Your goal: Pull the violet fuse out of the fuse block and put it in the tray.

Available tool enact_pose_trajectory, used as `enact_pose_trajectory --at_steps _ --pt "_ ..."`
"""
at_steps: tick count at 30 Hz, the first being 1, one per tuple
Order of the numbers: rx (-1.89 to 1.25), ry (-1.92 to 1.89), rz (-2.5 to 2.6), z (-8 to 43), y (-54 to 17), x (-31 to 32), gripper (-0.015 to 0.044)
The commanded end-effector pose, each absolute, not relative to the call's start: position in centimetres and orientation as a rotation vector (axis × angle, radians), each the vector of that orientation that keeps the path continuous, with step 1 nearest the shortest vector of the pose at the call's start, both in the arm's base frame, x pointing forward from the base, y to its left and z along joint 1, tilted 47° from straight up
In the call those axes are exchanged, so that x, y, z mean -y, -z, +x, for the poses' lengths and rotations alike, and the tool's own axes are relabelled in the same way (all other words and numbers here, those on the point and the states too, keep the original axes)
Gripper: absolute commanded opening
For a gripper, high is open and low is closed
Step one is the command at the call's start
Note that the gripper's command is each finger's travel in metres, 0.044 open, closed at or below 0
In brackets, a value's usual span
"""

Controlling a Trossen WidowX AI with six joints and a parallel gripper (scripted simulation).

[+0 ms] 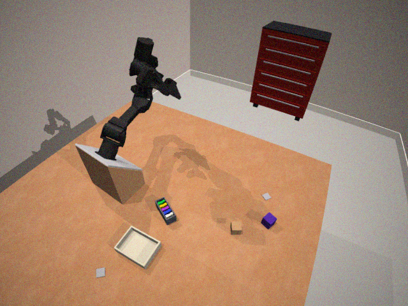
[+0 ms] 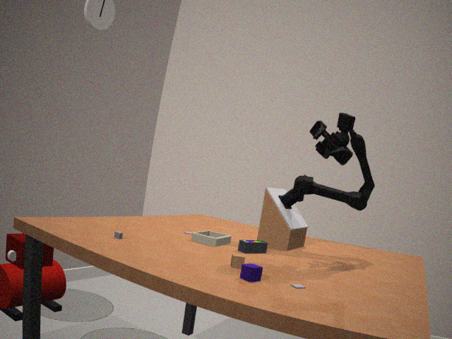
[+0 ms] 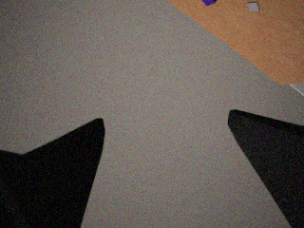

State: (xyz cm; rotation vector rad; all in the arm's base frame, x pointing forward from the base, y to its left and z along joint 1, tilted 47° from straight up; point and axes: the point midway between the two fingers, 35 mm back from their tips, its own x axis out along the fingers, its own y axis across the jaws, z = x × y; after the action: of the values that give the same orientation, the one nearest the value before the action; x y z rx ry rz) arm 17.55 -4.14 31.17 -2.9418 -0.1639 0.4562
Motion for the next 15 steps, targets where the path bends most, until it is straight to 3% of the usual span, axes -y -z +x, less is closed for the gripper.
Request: enact_pose_trajectory --at_steps 1,7,13,15 --pt "0.173 -0.461 -2.954 17.6 -31.1 4.2 0.0374" --pt "0.551 -0.58 -3.324 20.5 -28.7 5.6 0.0216" --pt "1.19 -0.588 -3.659 24.2 -24.8 5.9 0.006" --pt "1.463 -0.539 -3.732 25.3 -23.2 5.7 0.006"
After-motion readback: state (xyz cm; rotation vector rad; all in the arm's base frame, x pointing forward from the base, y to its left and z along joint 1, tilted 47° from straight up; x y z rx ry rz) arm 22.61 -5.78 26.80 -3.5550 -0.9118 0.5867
